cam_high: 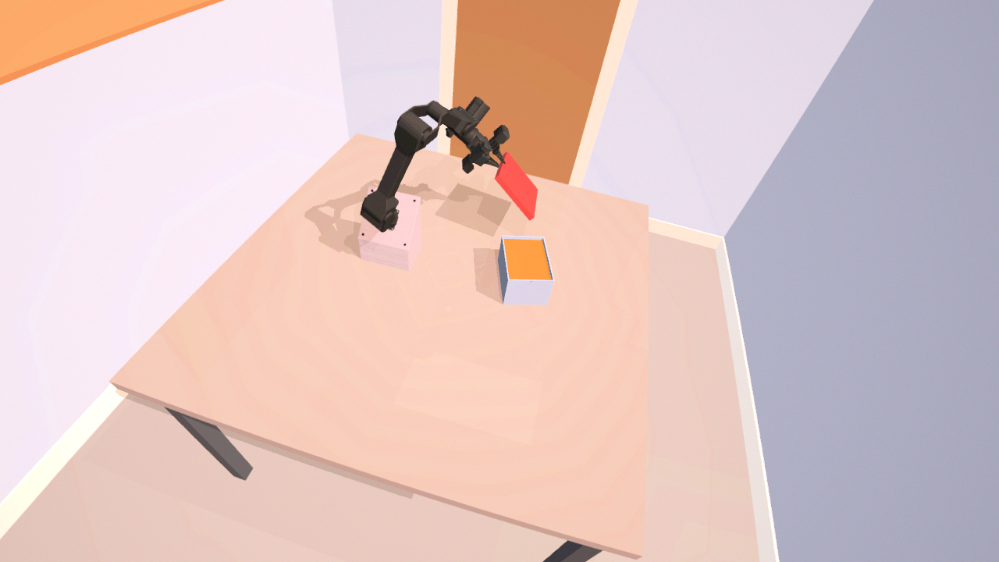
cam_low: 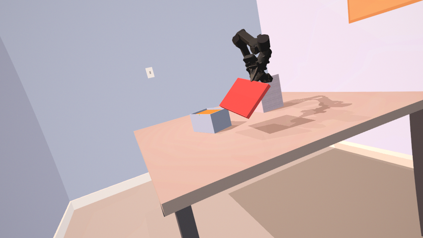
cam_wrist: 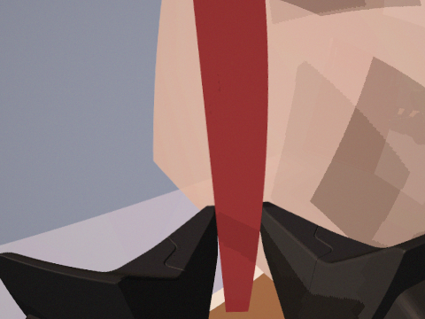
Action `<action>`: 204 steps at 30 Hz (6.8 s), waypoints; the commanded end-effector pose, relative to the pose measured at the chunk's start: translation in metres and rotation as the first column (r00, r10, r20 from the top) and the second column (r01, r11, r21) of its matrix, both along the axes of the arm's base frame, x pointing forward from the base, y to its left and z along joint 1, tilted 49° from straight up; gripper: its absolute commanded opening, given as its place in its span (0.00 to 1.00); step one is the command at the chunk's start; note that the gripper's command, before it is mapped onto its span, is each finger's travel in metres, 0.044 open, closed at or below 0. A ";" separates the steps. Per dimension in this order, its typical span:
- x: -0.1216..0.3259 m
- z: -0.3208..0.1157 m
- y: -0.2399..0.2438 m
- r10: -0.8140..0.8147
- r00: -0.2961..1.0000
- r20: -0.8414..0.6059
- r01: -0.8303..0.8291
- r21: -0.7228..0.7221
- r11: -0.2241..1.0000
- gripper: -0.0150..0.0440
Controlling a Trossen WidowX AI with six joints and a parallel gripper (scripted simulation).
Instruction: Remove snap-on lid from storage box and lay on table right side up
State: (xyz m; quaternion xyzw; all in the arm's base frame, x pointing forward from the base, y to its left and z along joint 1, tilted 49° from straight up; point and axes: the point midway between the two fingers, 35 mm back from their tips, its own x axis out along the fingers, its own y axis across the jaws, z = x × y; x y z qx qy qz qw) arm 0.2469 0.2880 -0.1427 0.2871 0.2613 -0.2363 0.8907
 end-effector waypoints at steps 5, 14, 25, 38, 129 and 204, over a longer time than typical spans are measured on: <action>-0.001 -0.006 -0.009 0.003 1.000 0.006 -0.003 -0.007 1.000 0.25; 0.000 -0.010 -0.014 0.003 1.000 0.006 -0.003 -0.007 1.000 0.25; 0.000 -0.016 -0.020 0.003 1.000 0.006 -0.003 -0.007 1.000 0.25; 0.001 -0.023 -0.028 0.003 1.000 0.007 -0.003 -0.008 1.000 0.25; 0.005 -0.072 -0.083 0.003 1.000 0.008 -0.003 -0.010 1.000 0.25; 0.009 -0.113 -0.128 0.003 1.000 0.010 -0.003 -0.013 1.000 0.25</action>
